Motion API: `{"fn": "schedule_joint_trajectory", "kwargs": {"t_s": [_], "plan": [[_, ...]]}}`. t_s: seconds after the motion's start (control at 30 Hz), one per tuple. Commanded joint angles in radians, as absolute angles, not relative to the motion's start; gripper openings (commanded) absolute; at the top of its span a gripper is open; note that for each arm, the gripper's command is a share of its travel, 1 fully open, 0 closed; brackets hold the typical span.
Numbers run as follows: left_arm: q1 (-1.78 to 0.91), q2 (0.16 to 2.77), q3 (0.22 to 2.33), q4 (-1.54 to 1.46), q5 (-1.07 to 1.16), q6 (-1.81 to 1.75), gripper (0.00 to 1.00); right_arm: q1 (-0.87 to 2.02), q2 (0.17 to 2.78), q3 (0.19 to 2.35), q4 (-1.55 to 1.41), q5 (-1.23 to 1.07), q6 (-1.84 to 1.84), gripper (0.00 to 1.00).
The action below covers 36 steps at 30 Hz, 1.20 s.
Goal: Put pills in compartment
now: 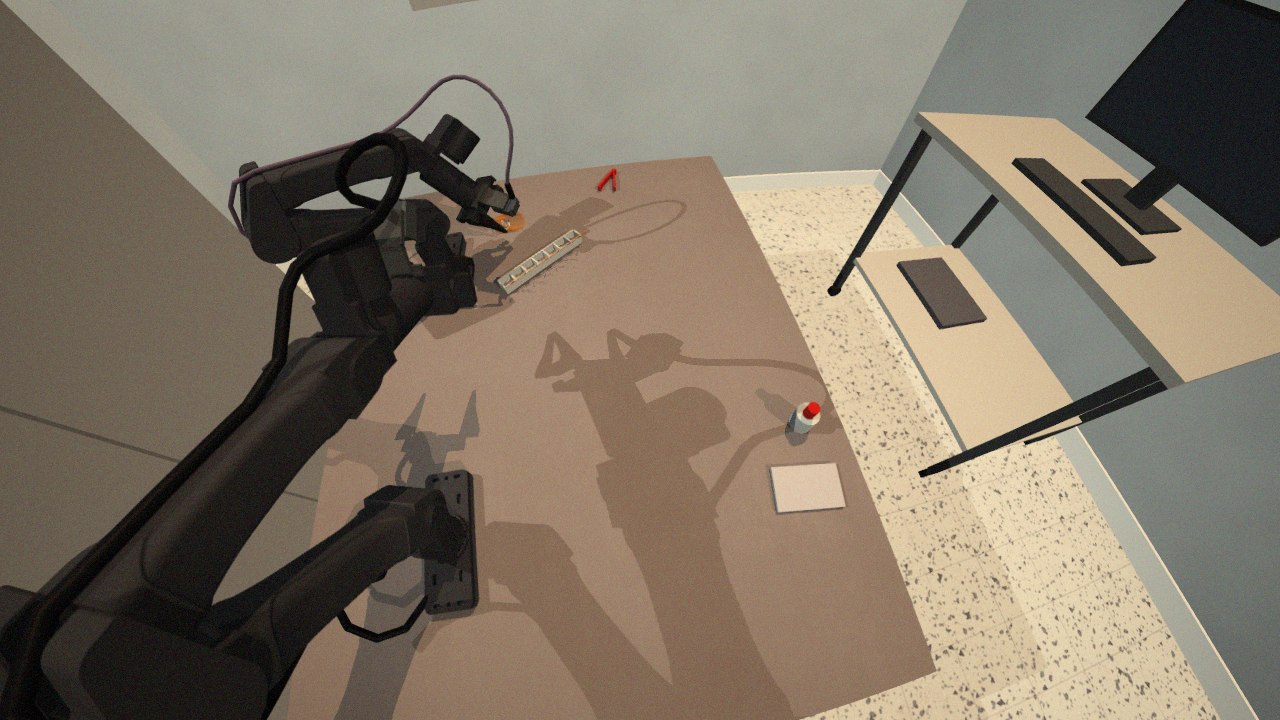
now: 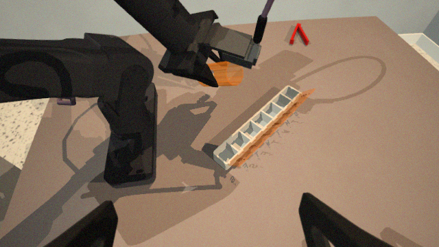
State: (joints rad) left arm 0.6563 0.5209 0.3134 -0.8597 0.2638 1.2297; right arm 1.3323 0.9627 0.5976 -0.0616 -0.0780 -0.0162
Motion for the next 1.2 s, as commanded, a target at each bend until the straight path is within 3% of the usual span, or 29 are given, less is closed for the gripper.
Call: {"fn": "schedule_joint_trajectory", "kwargs": {"t_s": [0.0, 0.77, 1.17], "plan": [[0.566, 0.519, 0.355, -0.825, 0.122, 1.077, 0.36, 1.341, 0.937, 0.597, -0.055, -0.075, -0.019, 1.00], [-0.198, 0.785, 0.428, -0.780, -0.357, 0.658, 0.36, 1.341, 0.937, 0.597, -0.055, -0.075, -0.019, 1.00], [-0.332, 0.954, 0.484, -0.791, -0.463, 0.544, 0.36, 1.341, 0.937, 0.597, -0.055, -0.075, -0.019, 1.00]]}}
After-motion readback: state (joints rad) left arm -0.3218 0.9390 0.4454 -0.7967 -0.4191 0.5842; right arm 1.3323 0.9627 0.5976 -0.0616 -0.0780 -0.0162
